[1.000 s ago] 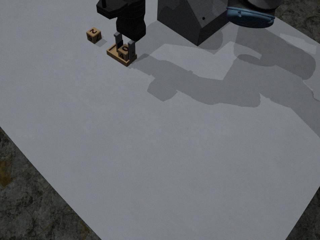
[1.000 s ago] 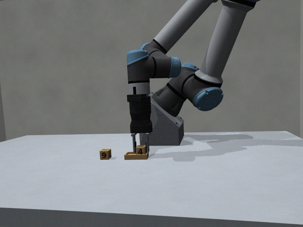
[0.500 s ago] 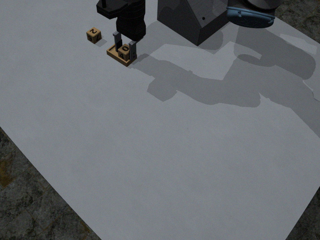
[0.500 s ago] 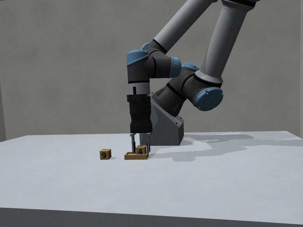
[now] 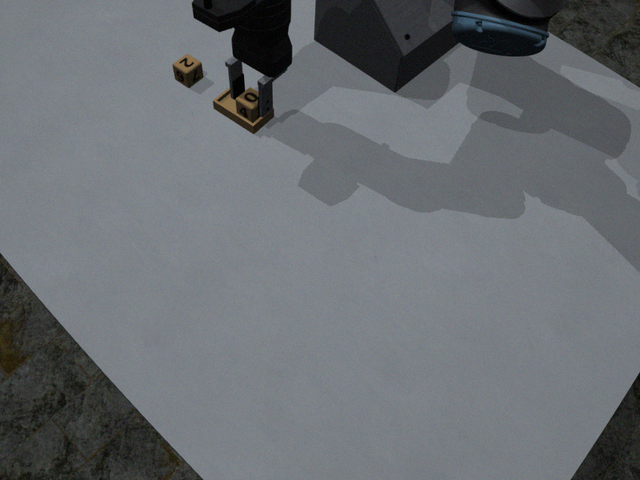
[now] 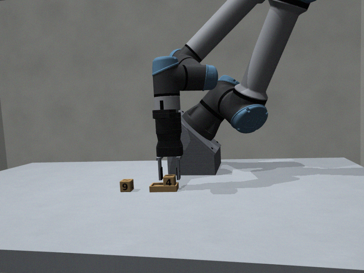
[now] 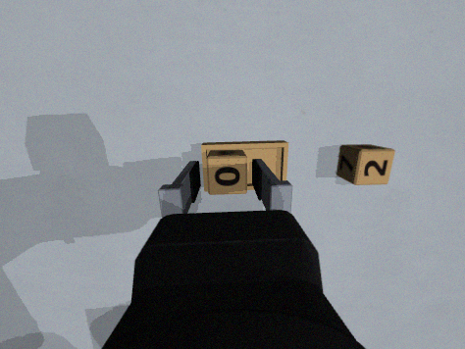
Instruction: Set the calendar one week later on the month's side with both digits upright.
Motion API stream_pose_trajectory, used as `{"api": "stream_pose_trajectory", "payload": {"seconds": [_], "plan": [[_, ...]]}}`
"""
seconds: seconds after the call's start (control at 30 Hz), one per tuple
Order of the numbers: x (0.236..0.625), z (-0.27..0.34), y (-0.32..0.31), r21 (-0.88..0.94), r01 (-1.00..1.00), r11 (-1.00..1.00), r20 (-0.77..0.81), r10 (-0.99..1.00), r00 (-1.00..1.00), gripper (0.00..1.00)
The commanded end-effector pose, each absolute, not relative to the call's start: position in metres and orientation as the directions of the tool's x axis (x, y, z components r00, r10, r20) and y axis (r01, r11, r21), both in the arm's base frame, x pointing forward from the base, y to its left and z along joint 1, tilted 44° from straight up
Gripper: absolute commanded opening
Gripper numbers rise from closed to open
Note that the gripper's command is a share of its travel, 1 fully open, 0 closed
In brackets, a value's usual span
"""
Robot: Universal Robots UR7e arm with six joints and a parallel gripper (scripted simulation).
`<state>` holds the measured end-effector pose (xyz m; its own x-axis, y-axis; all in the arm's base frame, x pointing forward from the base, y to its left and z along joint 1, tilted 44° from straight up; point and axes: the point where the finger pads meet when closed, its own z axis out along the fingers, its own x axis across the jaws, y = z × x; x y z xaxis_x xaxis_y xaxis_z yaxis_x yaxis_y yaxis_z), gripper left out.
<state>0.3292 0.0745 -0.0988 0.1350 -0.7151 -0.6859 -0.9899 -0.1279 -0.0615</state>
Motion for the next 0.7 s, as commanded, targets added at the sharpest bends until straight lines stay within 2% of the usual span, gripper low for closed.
{"api": "stream_pose_trajectory", "payload": {"seconds": [0.0,0.67], "plan": [[0.331,-0.086,0.06,-0.063,-0.99,-0.127,-0.684,-0.717,0.136,0.9],[0.334,-0.041,0.017,-0.063,-0.99,-0.127,-0.684,-0.717,0.135,0.9]]}}
